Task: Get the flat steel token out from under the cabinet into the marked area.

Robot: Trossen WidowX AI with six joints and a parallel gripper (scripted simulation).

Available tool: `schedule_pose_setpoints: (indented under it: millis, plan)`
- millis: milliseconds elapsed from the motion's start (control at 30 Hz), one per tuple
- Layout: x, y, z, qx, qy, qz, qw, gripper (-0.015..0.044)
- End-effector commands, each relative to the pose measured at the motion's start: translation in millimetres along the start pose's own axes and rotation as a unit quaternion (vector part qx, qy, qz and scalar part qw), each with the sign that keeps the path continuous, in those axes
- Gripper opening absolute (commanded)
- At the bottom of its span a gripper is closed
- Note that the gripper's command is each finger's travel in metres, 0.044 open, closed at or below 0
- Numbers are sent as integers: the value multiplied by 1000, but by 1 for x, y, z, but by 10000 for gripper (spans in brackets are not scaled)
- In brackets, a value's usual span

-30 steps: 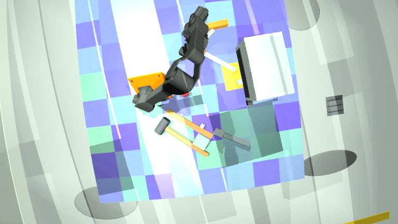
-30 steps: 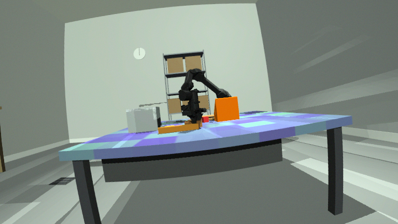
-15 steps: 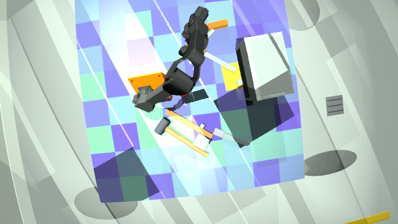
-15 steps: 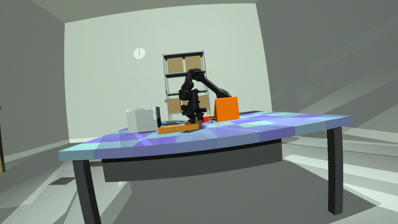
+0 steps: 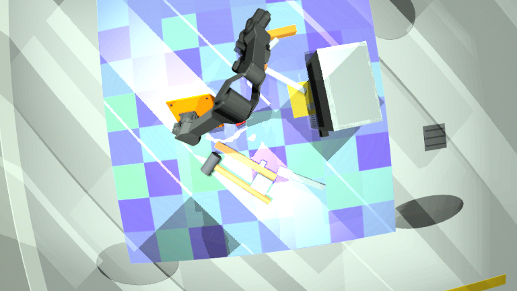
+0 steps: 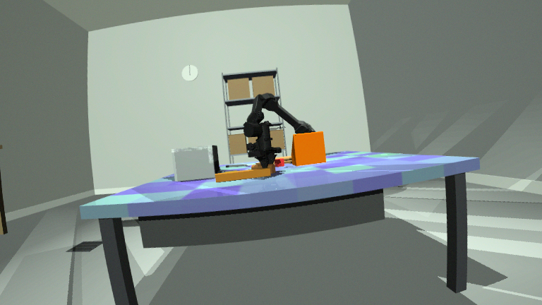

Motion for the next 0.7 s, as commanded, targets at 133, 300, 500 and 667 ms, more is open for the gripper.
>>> schedule_pose_setpoints:
  millis: [133,300,500,667]
  plan:
    - [0,0,0,-1,0,0,1000,52]
    - [0,1,0,0,0,0,1000,0]
    - [0,10,-1,0,0,0,1000,0]
    - [0,20,-3,0,0,-1,1000,0]
Point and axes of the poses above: the point midway between the two fingers, 35 mm back from their tips, its own x axis back along the fingers, its own z axis across the jaws, y = z × x, the point moved 7 cm from there along x, back along the fingers, and after that the axes turned 9 degrees about x, right-handed, at the moved point
